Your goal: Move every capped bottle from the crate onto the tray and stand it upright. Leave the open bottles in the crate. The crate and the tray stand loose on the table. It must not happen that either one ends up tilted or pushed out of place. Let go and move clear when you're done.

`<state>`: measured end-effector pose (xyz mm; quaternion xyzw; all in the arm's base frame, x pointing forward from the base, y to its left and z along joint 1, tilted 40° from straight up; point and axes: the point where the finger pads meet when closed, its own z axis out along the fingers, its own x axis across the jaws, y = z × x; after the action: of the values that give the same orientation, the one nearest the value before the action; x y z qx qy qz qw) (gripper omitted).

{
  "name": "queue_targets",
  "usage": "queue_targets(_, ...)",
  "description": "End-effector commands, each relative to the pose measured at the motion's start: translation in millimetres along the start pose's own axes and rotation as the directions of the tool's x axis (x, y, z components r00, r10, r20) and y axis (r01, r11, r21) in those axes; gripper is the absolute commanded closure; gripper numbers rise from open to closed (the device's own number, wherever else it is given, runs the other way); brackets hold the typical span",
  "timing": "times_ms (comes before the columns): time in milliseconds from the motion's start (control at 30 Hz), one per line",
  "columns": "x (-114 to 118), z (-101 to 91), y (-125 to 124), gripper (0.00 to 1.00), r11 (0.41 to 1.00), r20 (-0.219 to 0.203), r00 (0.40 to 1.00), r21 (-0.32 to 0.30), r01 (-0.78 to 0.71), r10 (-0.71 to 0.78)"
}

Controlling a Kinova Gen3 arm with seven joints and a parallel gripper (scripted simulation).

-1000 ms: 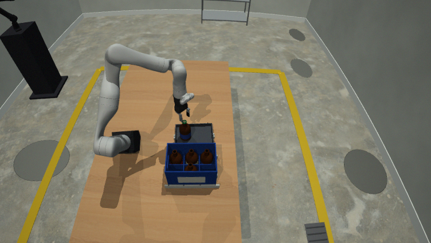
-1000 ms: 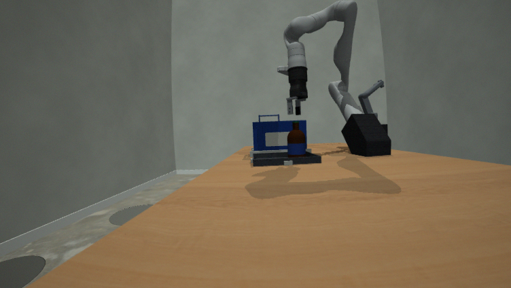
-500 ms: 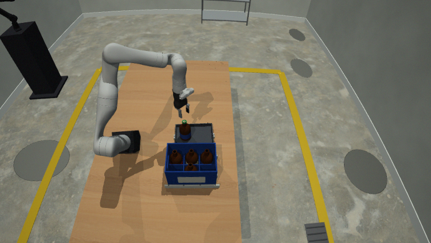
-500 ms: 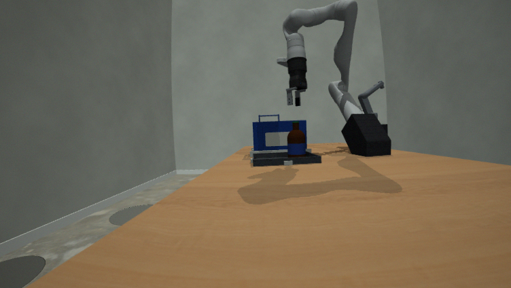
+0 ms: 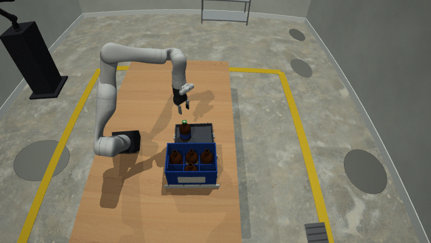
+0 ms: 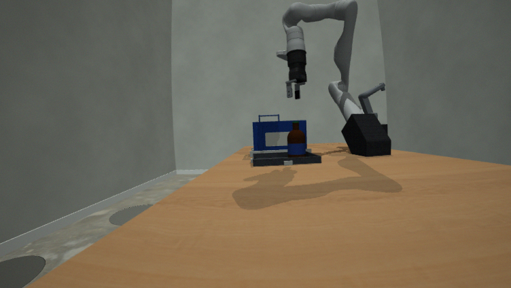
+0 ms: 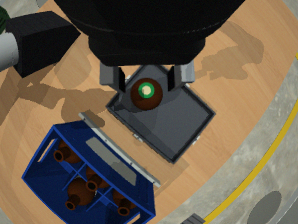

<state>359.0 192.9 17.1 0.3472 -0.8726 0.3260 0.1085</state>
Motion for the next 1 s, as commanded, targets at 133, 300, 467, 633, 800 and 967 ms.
queue_targets(133,-3.2,-13.3,1.4,0.0,1.0,0.012,1.0,-0.002,0.004,-0.004)
queue_targets(300,-1.9,-11.0,0.7,0.0,1.0,0.007,1.0,-0.001,0.002,-0.002)
queue_targets(467,-1.9,-11.0,0.7,0.0,1.0,0.007,1.0,-0.001,0.002,-0.002)
queue_targets(633,-1.9,-11.0,0.7,0.0,1.0,0.007,1.0,-0.001,0.002,-0.002)
queue_targets(800,-1.9,-11.0,0.7,0.0,1.0,0.007,1.0,-0.001,0.002,-0.002)
queue_targets(967,-1.9,-11.0,0.7,0.0,1.0,0.007,1.0,-0.001,0.002,-0.002)
